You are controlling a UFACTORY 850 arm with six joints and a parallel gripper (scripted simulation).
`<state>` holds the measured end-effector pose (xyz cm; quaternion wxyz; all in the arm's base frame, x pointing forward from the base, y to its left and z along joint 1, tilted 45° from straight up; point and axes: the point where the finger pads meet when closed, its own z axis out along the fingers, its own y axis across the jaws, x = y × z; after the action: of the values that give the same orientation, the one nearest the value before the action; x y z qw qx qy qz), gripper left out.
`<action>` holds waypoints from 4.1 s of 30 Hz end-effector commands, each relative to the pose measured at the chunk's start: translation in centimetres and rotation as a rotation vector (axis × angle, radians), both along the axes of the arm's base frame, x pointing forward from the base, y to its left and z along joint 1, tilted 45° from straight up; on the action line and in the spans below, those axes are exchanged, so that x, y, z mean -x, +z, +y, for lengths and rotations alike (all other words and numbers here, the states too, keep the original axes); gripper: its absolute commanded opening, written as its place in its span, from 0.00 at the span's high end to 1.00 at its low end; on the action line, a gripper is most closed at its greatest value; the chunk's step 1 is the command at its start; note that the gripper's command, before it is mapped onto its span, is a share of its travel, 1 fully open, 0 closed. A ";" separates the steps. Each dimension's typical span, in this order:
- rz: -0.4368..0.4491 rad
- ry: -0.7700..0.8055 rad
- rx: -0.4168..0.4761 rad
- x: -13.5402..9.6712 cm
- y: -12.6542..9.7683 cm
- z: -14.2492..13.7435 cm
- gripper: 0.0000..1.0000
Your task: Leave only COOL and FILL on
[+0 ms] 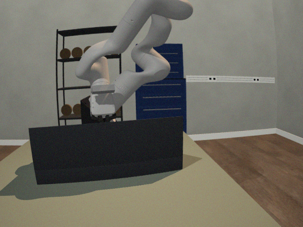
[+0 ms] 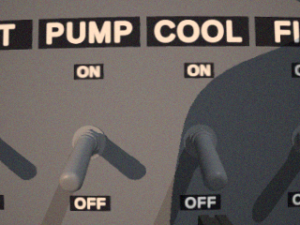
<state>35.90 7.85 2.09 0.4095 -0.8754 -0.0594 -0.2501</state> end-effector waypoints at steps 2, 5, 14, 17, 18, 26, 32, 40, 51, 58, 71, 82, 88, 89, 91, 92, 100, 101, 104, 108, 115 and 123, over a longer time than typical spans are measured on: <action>-0.001 -0.001 0.000 -0.1 0.0 0.0 1.00; -0.001 -0.001 0.000 -0.1 0.0 0.0 1.00; -0.001 -0.001 0.000 -0.2 0.1 -0.1 1.00; -0.001 -0.001 0.000 -0.3 0.1 -0.1 1.00; -0.001 -0.001 0.000 -0.3 0.1 -0.1 1.00; -0.001 -0.001 0.000 -0.6 0.3 -0.1 1.00; -0.001 -0.001 0.000 -1.0 0.6 -0.2 1.00; -0.001 -0.001 0.000 -1.5 0.8 -0.2 1.00; -0.001 -0.001 0.000 -2.4 1.3 -0.3 1.00; -0.001 -0.001 0.000 -2.7 1.5 -0.4 1.00; -0.001 -0.001 0.000 -3.2 1.8 -0.4 1.00; -0.001 -0.001 0.000 -3.4 1.9 -0.4 1.00; -0.001 -0.001 0.000 -3.4 1.9 -0.4 1.00; -0.001 -0.001 0.000 -3.4 1.9 -0.4 1.00; -0.001 -0.001 0.000 -3.4 1.9 -0.4 1.00; -0.001 -0.001 0.000 -3.4 1.9 -0.4 1.00; -0.001 -0.001 0.000 -3.1 1.7 -0.4 1.00; -0.001 -0.001 0.000 -3.0 1.7 -0.4 1.00; -0.001 -0.001 0.000 -2.9 1.6 -0.4 1.00; -0.001 -0.001 0.000 -2.4 1.3 -0.3 1.00; -0.001 -0.001 0.000 -2.2 1.3 -0.4 1.00; -0.001 -0.001 0.000 -1.4 2.4 -1.9 1.00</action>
<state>37.64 6.74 3.93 0.4093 -0.8754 -0.0594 -0.2503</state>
